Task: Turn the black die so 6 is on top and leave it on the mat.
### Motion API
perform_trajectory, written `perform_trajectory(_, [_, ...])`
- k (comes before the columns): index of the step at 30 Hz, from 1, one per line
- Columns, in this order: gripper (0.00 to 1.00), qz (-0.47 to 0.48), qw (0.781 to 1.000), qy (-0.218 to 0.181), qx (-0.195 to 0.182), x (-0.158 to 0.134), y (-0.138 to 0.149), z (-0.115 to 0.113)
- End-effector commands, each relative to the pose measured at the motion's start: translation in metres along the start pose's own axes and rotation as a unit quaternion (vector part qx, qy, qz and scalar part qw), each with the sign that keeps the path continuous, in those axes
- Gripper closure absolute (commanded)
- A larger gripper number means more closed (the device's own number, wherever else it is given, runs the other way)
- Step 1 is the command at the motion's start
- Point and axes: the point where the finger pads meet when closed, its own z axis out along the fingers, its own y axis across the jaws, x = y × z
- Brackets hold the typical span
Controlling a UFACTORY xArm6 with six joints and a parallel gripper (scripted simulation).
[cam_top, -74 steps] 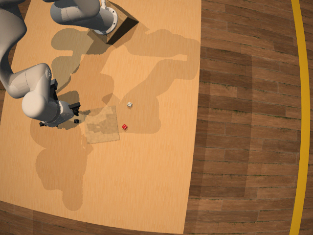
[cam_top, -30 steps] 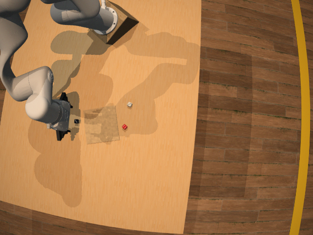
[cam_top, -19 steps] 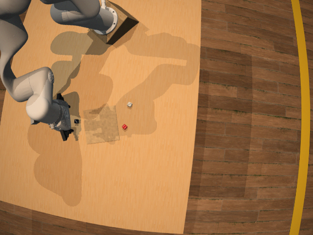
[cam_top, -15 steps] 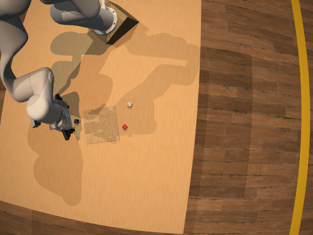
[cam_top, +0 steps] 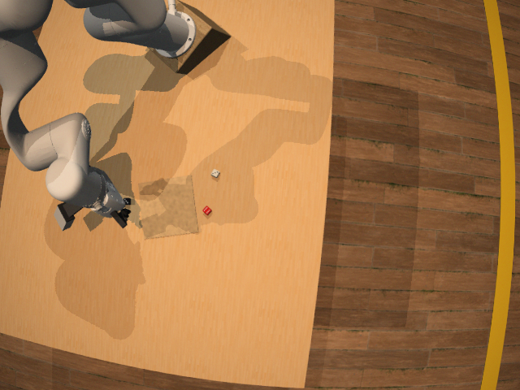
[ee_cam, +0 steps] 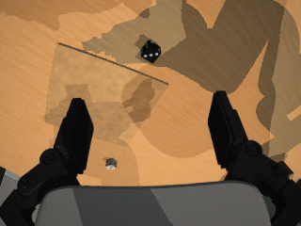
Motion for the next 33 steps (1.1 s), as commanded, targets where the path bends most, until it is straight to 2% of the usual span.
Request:
perform_trajectory(1, [0.00,-0.086,0.996,-0.006,0.006,0.001,-0.001,0.002])
perform_trajectory(11, [0.00,-0.185,0.983,-0.006,0.007,0.001,-0.002,0.005])
perform_trajectory(23, [0.00,-0.346,0.938,-0.005,0.008,0.001,-0.002,0.011])
perform_trajectory(27, [0.00,-0.365,0.931,-0.005,0.009,0.001,-0.002,0.012])
perform_trajectory(33, [0.00,-0.424,0.906,-0.005,0.009,0.000,-0.003,0.014])
